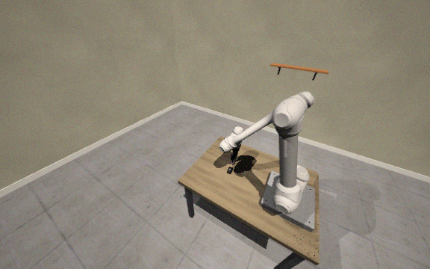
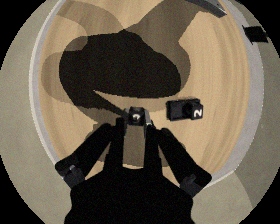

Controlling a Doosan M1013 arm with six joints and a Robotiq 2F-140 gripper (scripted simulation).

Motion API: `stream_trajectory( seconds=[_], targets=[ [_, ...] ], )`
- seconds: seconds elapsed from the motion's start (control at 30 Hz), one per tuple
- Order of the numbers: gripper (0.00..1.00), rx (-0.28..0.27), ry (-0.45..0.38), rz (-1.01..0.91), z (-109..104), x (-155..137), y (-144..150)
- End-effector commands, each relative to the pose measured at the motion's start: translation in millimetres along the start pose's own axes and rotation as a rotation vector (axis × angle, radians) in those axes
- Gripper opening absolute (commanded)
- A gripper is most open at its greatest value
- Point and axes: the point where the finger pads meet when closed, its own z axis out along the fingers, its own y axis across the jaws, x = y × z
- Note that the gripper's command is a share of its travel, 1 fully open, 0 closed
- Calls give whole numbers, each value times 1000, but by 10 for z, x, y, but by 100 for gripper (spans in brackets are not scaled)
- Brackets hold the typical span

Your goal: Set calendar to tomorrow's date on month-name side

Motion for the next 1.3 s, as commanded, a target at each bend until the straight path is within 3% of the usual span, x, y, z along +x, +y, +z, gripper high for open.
stream_trajectory(
  seconds=[0.0, 0.63, 1.03, 1.27],
  targets=[
    [16, 0, 0, 0, 0, 0, 1],
    [16, 0, 0, 0, -93, 0, 1],
    [16, 0, 0, 0, -884, 0, 0],
    [16, 0, 0, 0, -999, 0, 0]
  ],
)
